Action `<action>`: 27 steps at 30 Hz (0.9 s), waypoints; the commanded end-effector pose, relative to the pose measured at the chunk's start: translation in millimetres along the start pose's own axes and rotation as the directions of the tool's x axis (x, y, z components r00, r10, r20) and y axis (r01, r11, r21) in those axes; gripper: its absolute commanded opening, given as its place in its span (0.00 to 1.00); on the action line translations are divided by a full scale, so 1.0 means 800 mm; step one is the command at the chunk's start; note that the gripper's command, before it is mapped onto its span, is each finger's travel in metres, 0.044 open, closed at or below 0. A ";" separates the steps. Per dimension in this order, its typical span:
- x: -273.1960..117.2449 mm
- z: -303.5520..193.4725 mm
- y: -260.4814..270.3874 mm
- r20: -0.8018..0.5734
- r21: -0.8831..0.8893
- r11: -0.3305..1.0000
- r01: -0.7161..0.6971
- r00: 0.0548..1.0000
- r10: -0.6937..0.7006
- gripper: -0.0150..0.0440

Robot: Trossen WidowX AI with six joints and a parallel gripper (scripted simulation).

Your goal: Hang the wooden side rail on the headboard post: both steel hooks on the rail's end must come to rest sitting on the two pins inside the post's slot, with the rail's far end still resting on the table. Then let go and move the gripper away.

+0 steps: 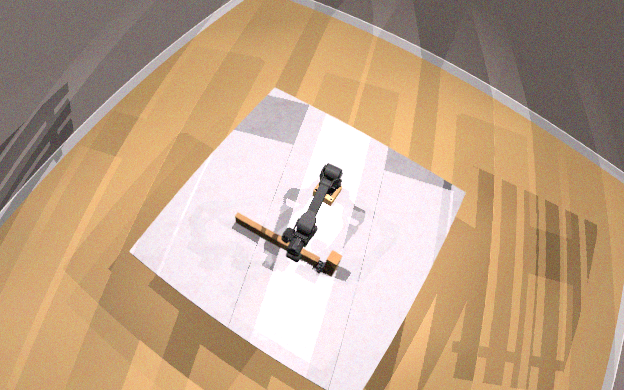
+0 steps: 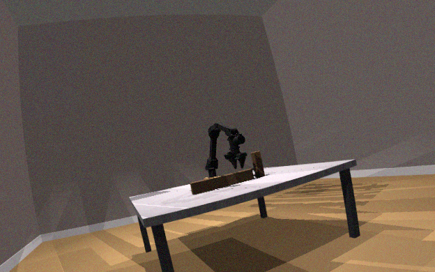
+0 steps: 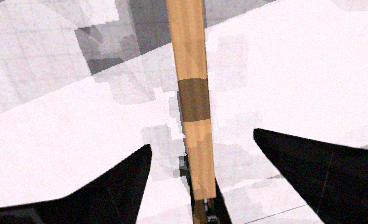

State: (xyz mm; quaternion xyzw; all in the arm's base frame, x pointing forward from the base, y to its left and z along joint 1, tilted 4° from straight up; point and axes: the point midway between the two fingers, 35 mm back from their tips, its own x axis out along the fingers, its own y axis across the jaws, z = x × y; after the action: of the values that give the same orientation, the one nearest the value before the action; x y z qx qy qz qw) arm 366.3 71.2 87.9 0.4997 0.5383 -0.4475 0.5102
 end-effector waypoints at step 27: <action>0.059 0.001 0.002 0.005 0.006 1.000 -0.001 1.000 0.001 1.00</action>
State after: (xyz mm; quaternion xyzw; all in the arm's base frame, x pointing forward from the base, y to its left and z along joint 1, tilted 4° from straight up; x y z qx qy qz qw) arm 368.6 74.6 46.3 0.4998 0.5383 -0.4475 0.5101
